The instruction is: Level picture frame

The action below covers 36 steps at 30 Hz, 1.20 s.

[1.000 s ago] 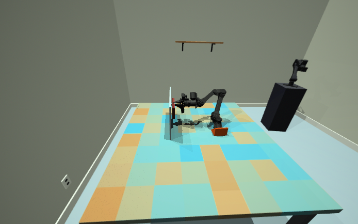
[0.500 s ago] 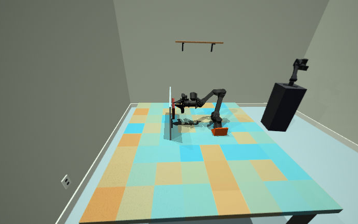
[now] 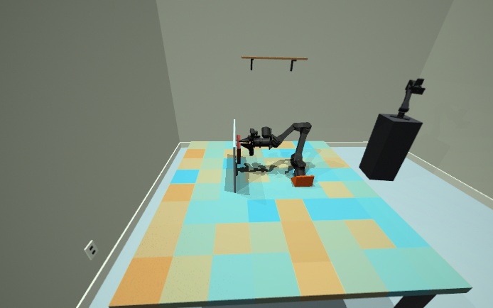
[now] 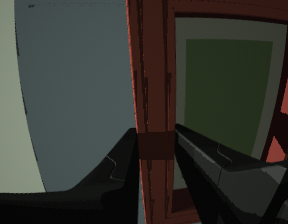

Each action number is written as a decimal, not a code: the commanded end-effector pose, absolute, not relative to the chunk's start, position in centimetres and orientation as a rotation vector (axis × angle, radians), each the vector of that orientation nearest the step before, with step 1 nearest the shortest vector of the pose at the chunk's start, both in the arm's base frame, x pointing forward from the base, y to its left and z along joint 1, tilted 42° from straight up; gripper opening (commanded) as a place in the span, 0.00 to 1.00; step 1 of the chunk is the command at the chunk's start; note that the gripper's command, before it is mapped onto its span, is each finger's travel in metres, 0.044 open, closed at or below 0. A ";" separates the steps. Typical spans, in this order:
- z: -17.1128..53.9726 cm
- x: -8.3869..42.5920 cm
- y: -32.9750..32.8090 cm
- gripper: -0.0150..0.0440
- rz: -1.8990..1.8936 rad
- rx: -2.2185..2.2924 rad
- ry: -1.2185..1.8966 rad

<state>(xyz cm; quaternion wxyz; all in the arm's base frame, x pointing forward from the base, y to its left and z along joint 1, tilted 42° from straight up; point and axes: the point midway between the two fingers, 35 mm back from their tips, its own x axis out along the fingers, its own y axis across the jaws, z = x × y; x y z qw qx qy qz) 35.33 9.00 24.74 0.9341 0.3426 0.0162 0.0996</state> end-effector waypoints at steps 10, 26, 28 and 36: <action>24.7 35.4 8.9 0.25 0.203 0.798 0.044; 24.7 35.4 8.9 0.48 0.202 0.834 0.048; 24.7 35.4 8.9 0.57 0.202 0.834 0.048; 24.8 34.8 8.8 0.69 0.202 0.828 0.048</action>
